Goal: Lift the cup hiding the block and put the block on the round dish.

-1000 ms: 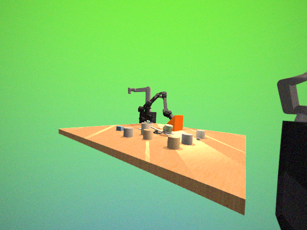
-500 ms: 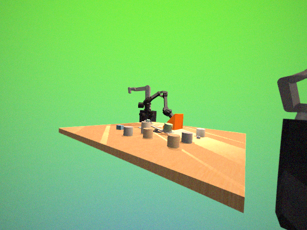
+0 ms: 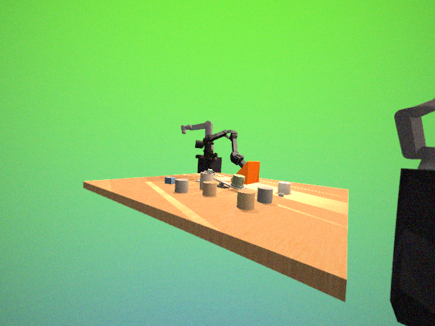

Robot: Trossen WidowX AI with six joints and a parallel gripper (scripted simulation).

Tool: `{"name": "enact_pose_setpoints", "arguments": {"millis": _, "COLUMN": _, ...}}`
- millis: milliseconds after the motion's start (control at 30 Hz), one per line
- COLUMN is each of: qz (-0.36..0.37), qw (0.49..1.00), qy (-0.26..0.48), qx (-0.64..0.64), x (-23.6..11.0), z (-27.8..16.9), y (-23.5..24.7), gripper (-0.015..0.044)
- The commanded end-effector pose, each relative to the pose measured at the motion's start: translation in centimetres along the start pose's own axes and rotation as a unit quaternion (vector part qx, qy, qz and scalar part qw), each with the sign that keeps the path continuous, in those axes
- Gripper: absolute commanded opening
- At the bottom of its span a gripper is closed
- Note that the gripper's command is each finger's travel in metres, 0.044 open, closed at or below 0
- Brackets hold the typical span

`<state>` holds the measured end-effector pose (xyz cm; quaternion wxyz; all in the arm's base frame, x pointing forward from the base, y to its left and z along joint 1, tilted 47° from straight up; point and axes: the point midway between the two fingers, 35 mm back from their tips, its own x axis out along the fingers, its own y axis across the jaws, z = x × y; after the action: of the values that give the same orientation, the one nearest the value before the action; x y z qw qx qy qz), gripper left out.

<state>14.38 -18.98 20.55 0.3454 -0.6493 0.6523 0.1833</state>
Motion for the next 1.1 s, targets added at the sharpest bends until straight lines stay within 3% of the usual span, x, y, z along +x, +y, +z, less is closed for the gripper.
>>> {"name": "enact_pose_setpoints", "arguments": {"millis": 0, "qz": 0.003, "qw": 1.000, "qy": -0.015, "qx": 0.015, "x": 0.2, "z": 1.2, "y": -1.3, "gripper": 0.0260}}
{"name": "enact_pose_setpoints", "arguments": {"millis": 300, "qz": 0.028, "qw": 0.993, "qy": -0.039, "qx": 0.111, "x": -0.3, "z": 7.6, "y": -6.4, "gripper": 0.0260}}
{"name": "enact_pose_setpoints", "arguments": {"millis": 667, "qz": 0.044, "qw": 0.962, "qy": 0.023, "qx": 0.270, "x": -2.1, "z": 15.6, "y": -9.4, "gripper": 0.0260}}
{"name": "enact_pose_setpoints", "arguments": {"millis": 1067, "qz": 0.042, "qw": 0.959, "qy": 0.028, "qx": 0.279, "x": -1.8, "z": 16.1, "y": -9.5, "gripper": 0.0260}}
